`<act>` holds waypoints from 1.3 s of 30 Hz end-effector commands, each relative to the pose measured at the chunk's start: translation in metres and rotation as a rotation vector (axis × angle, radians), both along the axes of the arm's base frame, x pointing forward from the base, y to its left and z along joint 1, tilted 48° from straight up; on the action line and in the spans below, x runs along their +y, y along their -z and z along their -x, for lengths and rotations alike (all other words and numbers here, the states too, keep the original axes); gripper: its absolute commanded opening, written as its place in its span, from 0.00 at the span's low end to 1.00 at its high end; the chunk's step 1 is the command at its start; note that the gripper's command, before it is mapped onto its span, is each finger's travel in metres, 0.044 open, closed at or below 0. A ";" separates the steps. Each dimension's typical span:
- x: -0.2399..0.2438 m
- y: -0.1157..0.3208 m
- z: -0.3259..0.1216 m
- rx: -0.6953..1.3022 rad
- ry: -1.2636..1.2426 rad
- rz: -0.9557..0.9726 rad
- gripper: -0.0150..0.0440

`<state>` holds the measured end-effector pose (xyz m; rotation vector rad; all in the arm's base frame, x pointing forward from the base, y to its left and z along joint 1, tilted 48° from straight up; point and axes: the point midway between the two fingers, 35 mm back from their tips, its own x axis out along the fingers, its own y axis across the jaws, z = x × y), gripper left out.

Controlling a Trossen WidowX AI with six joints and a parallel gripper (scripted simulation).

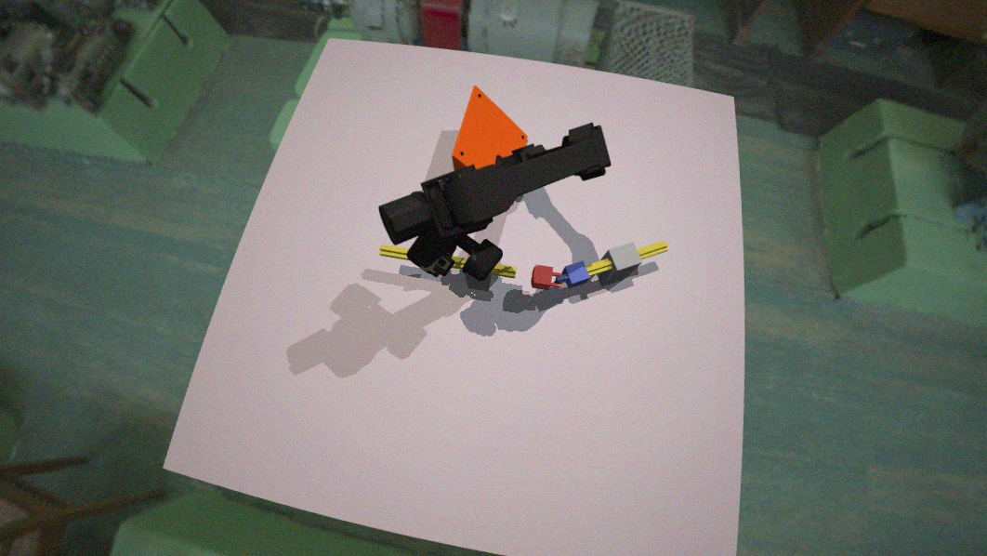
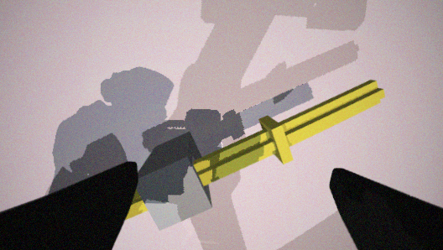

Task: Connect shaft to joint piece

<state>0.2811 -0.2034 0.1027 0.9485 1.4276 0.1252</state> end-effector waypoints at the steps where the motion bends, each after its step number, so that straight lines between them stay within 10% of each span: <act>1: -0.030 0.053 0.005 -0.056 -0.137 -0.030 1.00; 10: -0.060 0.140 0.026 -0.187 -0.325 -0.099 1.00; 39: -0.041 0.165 0.023 0.218 0.195 -0.209 1.00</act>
